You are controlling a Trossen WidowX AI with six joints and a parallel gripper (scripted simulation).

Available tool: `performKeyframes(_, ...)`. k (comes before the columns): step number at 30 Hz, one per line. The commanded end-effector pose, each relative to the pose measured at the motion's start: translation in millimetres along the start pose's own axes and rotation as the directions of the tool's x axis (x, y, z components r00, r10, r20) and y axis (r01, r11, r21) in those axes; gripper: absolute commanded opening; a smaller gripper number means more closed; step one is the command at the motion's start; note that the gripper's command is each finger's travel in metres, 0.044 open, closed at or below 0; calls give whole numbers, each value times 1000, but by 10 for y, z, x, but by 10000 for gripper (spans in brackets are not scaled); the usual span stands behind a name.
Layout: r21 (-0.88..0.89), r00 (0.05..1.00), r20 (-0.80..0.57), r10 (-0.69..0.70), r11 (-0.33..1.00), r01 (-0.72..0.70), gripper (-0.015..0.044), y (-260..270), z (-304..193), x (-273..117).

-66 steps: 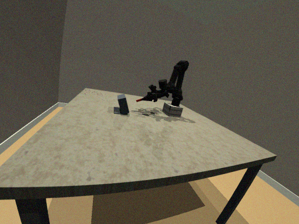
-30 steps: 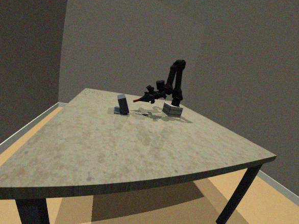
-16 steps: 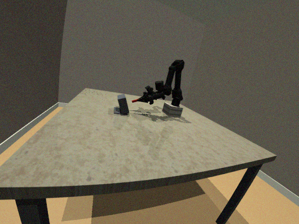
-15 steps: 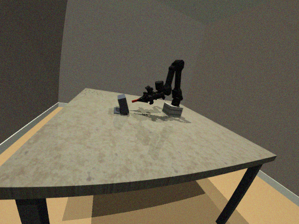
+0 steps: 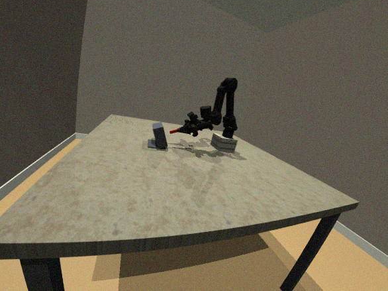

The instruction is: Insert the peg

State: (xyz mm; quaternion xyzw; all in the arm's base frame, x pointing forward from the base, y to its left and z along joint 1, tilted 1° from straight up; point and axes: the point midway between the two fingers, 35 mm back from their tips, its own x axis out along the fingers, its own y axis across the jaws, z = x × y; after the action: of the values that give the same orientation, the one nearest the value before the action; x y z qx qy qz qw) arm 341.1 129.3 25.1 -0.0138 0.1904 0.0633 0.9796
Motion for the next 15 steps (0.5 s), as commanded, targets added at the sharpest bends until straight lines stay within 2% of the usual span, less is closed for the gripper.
performKeyframes(1,-3,1000,7,6,1000,-6,0,10,14,44)
performKeyframes(15,-4,1000,9,7,1000,-7,0,12,20,237)
